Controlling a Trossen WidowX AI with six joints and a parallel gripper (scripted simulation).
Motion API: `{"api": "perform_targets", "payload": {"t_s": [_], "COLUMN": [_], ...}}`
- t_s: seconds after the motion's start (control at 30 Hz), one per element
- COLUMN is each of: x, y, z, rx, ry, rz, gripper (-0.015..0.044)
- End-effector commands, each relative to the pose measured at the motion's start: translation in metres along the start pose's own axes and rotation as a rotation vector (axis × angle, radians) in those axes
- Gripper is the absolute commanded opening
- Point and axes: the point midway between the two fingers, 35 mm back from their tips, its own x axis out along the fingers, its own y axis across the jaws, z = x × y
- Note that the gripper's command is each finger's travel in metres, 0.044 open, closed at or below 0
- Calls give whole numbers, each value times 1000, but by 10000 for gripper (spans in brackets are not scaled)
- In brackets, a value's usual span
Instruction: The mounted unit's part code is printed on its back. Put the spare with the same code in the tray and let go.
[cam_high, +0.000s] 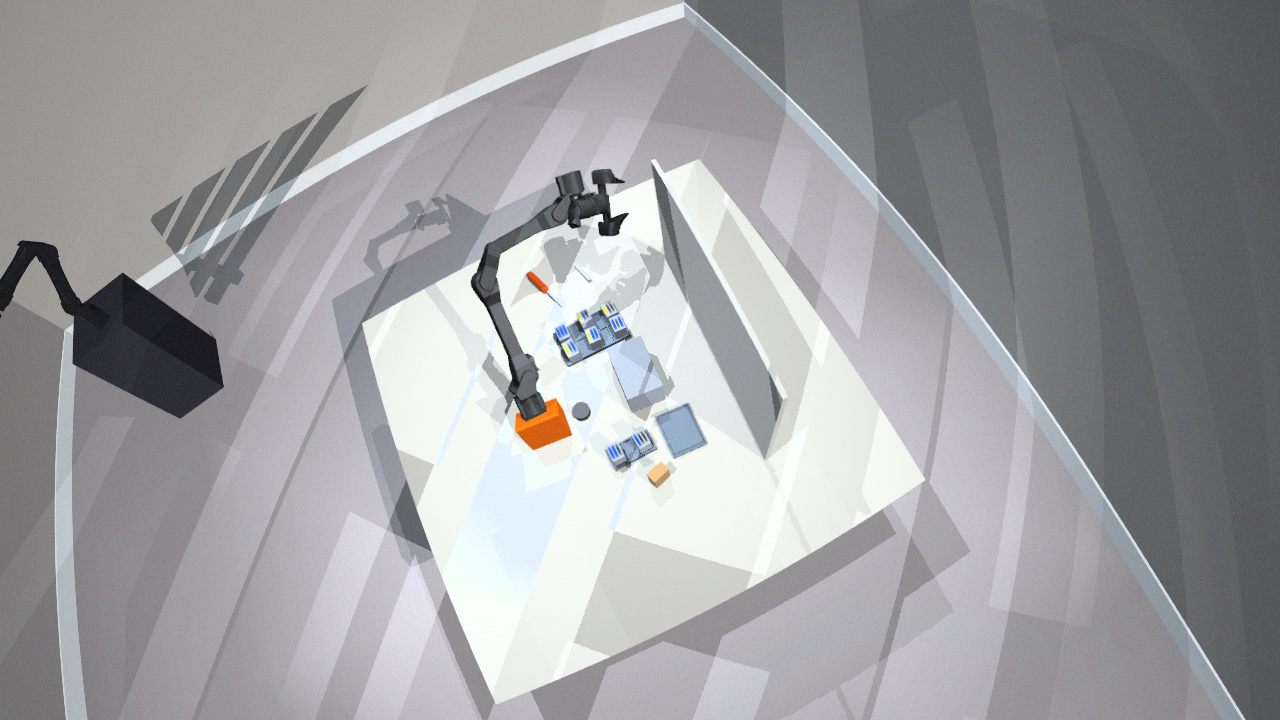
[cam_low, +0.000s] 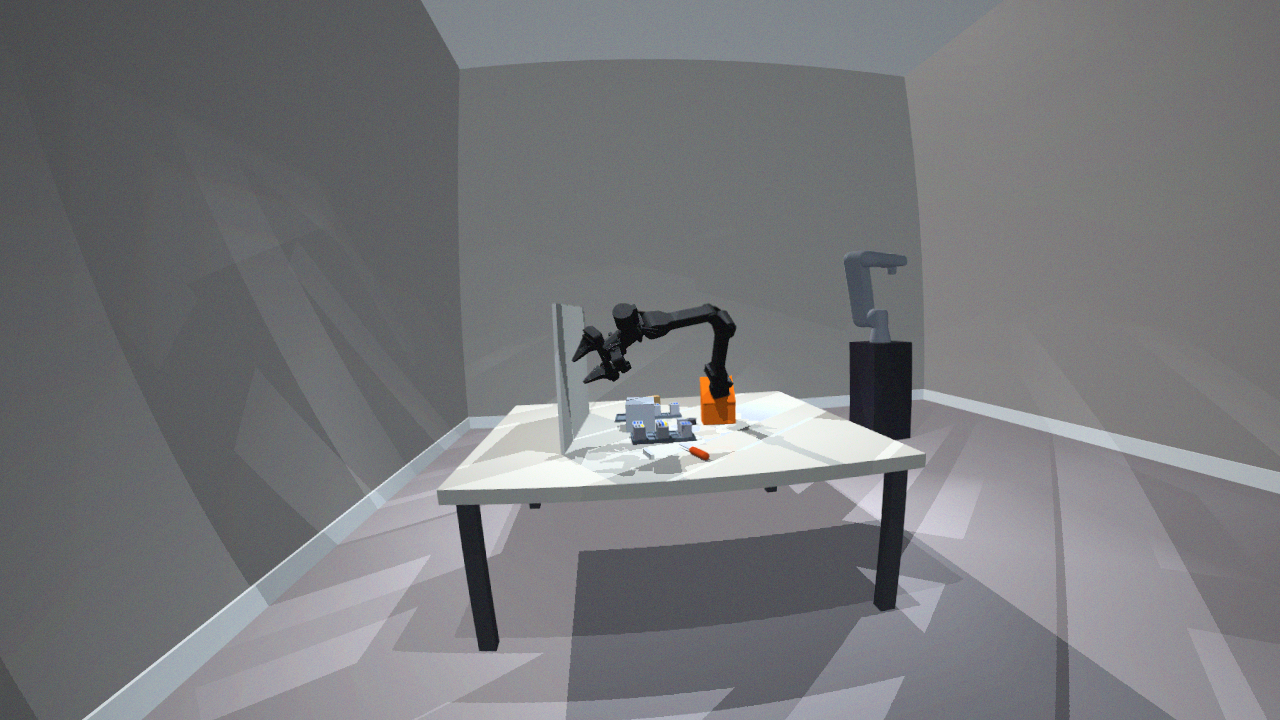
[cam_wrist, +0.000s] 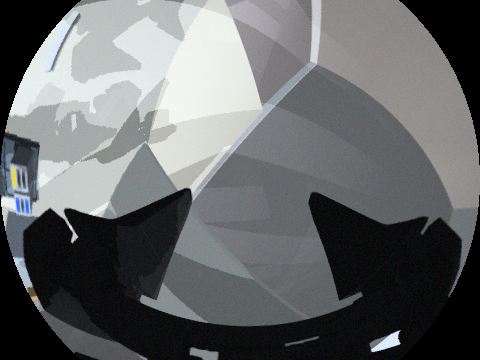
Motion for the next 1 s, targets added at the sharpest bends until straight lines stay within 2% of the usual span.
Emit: {"api": "perform_targets", "payload": {"t_s": [0.0,0.23,0.57,0.8,0.97], "x": [2,-13,-43,-74,-110], "y": [43,104,161,230,273], "z": [-33,-82,-139,-182,-213], "rx": [199,529,898,1350,1736], "ry": [74,233,429,626,768], "rz": [152,353,519,708,839], "gripper": [440,440,440,440,440]}}
